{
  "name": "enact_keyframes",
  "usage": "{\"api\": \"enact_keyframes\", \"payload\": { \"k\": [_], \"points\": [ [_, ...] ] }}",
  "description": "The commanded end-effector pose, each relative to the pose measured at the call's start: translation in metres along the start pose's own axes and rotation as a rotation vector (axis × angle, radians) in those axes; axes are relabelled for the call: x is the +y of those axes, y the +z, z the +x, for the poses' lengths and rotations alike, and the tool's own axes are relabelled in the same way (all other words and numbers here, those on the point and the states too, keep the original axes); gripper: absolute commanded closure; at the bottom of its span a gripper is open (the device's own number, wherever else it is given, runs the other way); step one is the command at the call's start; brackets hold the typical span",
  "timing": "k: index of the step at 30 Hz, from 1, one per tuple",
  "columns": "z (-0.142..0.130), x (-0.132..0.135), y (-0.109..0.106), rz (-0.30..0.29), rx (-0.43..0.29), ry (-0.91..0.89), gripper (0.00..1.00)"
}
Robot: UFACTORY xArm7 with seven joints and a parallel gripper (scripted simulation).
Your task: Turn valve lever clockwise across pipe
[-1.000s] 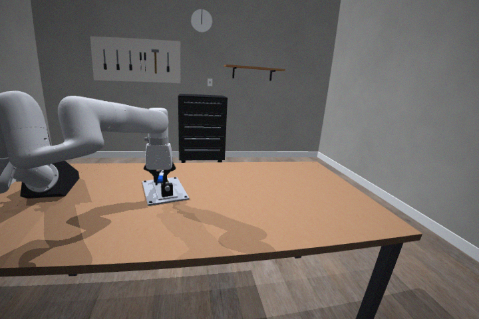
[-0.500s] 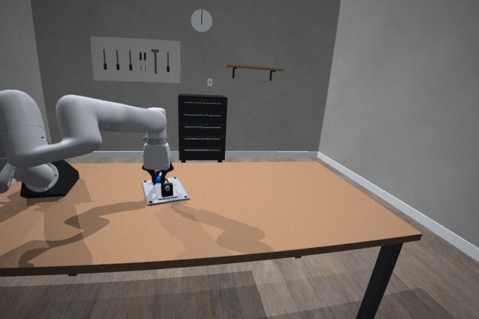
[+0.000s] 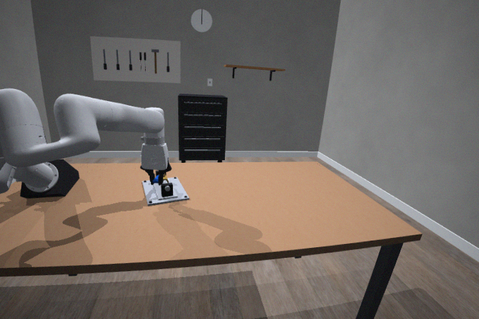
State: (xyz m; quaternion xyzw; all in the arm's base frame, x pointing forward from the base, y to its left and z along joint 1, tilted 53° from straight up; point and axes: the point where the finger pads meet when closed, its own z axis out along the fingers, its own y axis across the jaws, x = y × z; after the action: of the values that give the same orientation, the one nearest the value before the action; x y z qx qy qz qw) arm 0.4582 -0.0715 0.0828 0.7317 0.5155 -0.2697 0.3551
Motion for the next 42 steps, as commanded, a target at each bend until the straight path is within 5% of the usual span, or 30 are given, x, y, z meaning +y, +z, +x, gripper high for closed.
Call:
{"api": "enact_keyframes", "payload": {
  "k": [1,42],
  "points": [
    [0.001,-0.003,-0.002,-0.002,0.002,0.032,1.0],
    [0.004,-0.025,-0.002,-0.001,0.002,0.268,1.0]
  ]
}}
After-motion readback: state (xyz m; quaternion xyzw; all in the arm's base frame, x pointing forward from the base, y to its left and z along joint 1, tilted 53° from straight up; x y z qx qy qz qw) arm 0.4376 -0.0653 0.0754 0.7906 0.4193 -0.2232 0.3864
